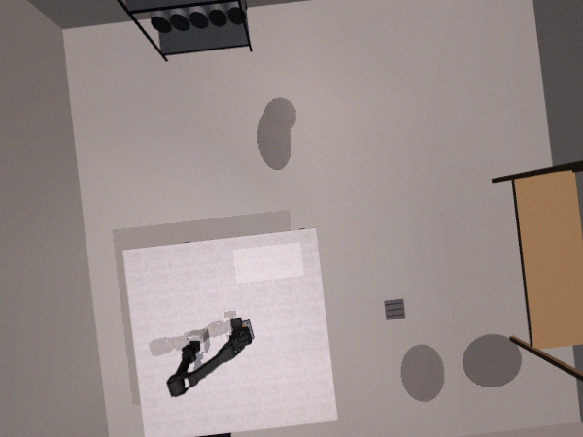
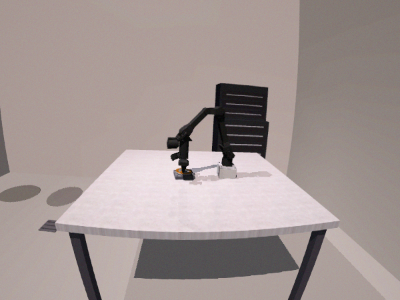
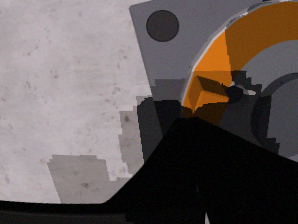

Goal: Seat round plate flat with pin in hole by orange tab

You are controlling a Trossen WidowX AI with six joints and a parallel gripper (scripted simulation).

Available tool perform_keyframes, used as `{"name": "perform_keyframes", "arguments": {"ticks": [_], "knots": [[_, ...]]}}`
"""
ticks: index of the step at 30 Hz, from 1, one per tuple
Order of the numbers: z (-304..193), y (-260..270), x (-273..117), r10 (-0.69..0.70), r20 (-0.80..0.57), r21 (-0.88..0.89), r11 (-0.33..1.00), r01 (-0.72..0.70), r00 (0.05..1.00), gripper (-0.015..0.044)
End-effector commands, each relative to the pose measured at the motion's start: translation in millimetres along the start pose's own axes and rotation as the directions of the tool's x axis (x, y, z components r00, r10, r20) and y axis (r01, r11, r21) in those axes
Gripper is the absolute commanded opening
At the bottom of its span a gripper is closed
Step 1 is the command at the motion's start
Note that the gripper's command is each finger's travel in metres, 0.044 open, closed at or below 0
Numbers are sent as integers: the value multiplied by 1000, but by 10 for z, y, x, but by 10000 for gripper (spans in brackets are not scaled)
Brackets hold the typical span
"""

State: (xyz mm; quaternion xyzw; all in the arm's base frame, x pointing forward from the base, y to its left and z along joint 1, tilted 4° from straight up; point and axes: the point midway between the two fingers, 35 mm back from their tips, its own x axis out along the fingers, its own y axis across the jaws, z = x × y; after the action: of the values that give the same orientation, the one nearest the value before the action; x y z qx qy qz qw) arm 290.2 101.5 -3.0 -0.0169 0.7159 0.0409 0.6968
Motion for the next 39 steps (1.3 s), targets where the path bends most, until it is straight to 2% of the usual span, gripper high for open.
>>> {"name": "perform_keyframes", "arguments": {"ticks": [1,39], "knots": [[54,-14,21,-3,-3,-3,1000,3,1000,0],[419,-307,-14,-6,0,-3,1000,6,1000,0]]}}
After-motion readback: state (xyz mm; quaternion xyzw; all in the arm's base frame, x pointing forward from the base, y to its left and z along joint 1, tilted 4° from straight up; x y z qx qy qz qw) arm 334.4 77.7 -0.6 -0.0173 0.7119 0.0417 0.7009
